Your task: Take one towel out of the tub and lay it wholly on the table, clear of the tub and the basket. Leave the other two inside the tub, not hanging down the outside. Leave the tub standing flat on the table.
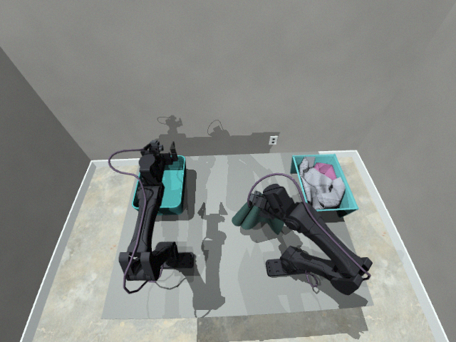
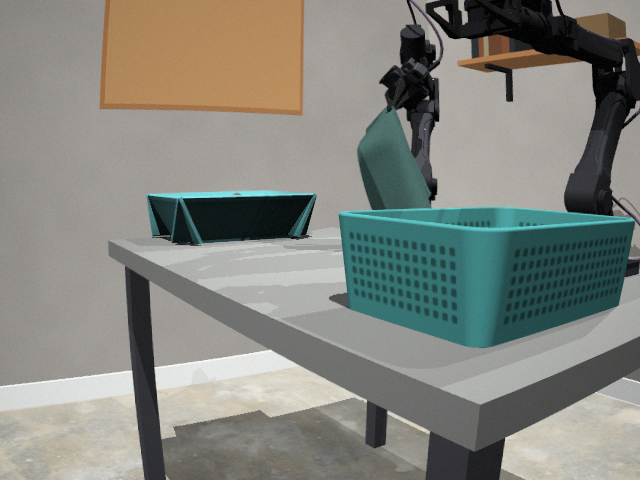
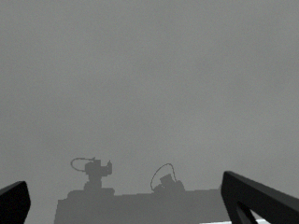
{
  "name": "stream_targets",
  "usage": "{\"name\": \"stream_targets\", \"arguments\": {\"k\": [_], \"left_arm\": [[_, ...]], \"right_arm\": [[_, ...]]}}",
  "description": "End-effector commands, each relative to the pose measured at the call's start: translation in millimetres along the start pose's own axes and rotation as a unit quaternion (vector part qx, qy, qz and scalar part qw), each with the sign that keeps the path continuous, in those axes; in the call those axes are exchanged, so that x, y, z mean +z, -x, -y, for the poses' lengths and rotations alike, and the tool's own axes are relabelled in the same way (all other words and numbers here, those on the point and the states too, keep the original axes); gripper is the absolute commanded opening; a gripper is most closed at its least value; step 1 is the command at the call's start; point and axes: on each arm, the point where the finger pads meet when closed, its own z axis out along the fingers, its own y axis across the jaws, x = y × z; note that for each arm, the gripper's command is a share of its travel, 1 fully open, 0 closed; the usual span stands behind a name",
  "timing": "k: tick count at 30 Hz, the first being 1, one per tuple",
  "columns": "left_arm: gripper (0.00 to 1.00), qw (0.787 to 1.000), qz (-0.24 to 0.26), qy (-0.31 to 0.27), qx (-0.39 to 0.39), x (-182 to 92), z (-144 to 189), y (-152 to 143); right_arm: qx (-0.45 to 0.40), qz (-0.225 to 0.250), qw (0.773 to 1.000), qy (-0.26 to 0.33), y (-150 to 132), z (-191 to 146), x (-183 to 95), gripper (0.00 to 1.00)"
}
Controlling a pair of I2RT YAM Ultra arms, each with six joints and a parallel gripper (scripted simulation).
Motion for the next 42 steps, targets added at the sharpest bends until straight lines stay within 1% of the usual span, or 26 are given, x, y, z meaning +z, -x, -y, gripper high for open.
{"name": "stream_targets", "arguments": {"k": [1, 16, 19, 24, 28, 32, 35, 36, 37, 38, 42], "left_arm": [[1.00, 1.000, 0.007, -0.001, 0.000, -2, 0, 6], [1.00, 1.000, 0.007, -0.001, 0.000, -2, 0, 6], [1.00, 1.000, 0.007, -0.001, 0.000, -2, 0, 6], [1.00, 1.000, 0.007, -0.001, 0.000, -2, 0, 6], [1.00, 1.000, 0.007, -0.001, 0.000, -2, 0, 6], [1.00, 1.000, 0.007, -0.001, 0.000, -2, 0, 6], [1.00, 1.000, 0.007, -0.001, 0.000, -2, 0, 6], [1.00, 1.000, 0.007, -0.001, 0.000, -2, 0, 6], [1.00, 1.000, 0.007, -0.001, 0.000, -2, 0, 6], [1.00, 1.000, 0.007, -0.001, 0.000, -2, 0, 6], [1.00, 1.000, 0.007, -0.001, 0.000, -2, 0, 6]], "right_arm": [[0.008, 0.023, 0.999, -0.022, 5, 8, -5, 0.01], [0.008, 0.023, 0.999, -0.022, -9, -9, 15, 0.01], [0.010, 0.030, 0.999, -0.026, -6, -5, 14, 0.01], [0.004, 0.011, 1.000, -0.010, -11, -14, 36, 0.01], [0.006, 0.017, 1.000, -0.015, -11, -13, 40, 0.01], [0.004, 0.011, 1.000, -0.010, -13, -16, 52, 0.01], [0.005, 0.014, 1.000, -0.013, -13, -15, 52, 0.01], [0.011, 0.038, 0.999, -0.033, -2, -2, 38, 0.01], [0.006, 0.019, 1.000, -0.017, -11, -13, 52, 0.01], [0.004, 0.011, 1.000, -0.010, -14, -17, 60, 0.01], [0.004, 0.011, 1.000, -0.010, -15, -18, 68, 0.01]]}}
